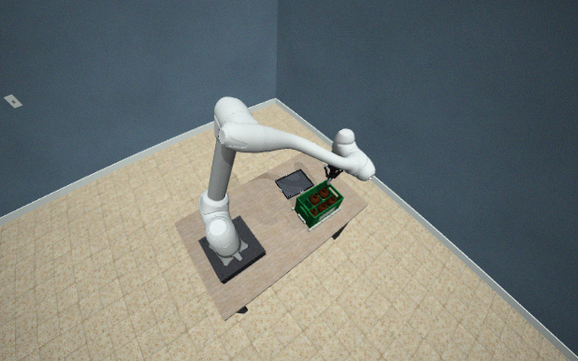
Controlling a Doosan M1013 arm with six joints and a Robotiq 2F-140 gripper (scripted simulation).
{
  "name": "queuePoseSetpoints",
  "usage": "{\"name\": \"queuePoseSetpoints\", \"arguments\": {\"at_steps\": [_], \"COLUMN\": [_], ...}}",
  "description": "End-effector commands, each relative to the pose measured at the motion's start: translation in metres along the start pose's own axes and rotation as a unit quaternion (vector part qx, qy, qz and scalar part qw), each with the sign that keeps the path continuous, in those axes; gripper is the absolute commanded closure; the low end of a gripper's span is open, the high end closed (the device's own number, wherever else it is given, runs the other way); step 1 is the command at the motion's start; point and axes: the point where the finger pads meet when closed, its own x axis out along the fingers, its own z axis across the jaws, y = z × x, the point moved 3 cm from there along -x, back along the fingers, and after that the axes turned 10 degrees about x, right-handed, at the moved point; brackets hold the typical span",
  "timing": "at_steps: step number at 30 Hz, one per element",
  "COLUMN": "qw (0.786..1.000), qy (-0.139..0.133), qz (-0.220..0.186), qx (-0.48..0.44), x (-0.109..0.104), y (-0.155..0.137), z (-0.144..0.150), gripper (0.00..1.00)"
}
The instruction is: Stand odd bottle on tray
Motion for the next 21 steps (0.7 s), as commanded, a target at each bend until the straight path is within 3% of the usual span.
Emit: {"name": "queuePoseSetpoints", "arguments": {"at_steps": [1,2,21], "qw": [1.000,1.000,1.000], "qy": [-0.001,-0.001,-0.001], "qz": [-0.001,-0.001,-0.001], "qx": [0.002,0.002,0.002], "x": [0.0015,0.0015,0.0015], "y": [0.0004,0.0004,0.0004], "z": [-0.0041,-0.0041,-0.0041], "gripper": [1.00,0.62,0.62]}}
